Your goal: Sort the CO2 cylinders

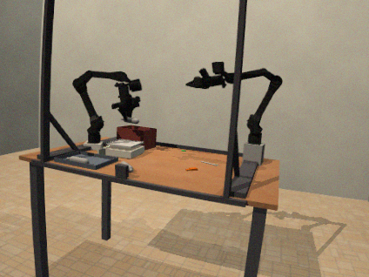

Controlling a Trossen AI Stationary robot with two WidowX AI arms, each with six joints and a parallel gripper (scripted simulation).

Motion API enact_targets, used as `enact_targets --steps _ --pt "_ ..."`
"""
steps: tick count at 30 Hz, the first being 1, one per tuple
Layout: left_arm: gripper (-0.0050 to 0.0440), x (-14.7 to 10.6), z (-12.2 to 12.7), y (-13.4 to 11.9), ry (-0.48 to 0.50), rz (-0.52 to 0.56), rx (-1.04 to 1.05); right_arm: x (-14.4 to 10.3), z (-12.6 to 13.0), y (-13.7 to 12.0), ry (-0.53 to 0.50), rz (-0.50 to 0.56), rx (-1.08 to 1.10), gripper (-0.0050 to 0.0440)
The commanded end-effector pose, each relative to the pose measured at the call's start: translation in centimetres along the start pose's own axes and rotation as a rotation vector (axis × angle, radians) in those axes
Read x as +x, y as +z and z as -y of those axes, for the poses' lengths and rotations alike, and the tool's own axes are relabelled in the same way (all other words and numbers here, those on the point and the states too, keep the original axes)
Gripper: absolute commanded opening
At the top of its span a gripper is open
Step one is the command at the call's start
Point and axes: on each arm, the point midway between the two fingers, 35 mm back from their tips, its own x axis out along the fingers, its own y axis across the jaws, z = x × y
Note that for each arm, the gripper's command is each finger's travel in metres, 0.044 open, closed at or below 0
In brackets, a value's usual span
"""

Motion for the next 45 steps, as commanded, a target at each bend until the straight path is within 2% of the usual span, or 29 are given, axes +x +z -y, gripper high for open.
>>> enact_targets --steps 1,7,9,13,19,28,40,45 --pt "-0.005 -1.1 -3.4 -0.6 -0.003 0.029 0.017 4.2 -0.8 0.1 0.027 -0.133 -0.008 0.044" --pt "-0.005 -1.6 -7.7 -2.4 0.002 0.027 0.011 7.6 -1.5 -1.5 0.045 -0.259 -0.013 0.044" --pt "-0.005 -1.6 -7.7 -2.4 0.002 0.027 0.011 7.6 -1.5 -1.5 0.045 -0.259 -0.013 0.044" --pt "-0.005 -1.9 -10.6 -3.7 0.007 0.027 0.013 9.0 -1.8 -2.4 0.053 -0.313 -0.015 0.044" --pt "-0.005 -2.1 -12.9 -4.7 0.007 0.025 0.013 9.4 -1.7 -2.9 0.051 -0.331 -0.014 0.044" --pt "-0.005 -2.0 -13.3 -5.1 0.011 0.021 -0.001 9.4 -1.7 -2.8 0.051 -0.329 -0.014 0.044" --pt "-0.005 -2.1 -13.0 -5.0 0.057 0.022 -0.156 9.1 -1.6 -2.9 0.047 -0.329 -0.013 0.044" --pt "-0.005 -1.1 -13.4 -5.4 0.043 0.02 -0.162 9.1 -1.6 -2.9 0.047 -0.329 -0.013 0.044"
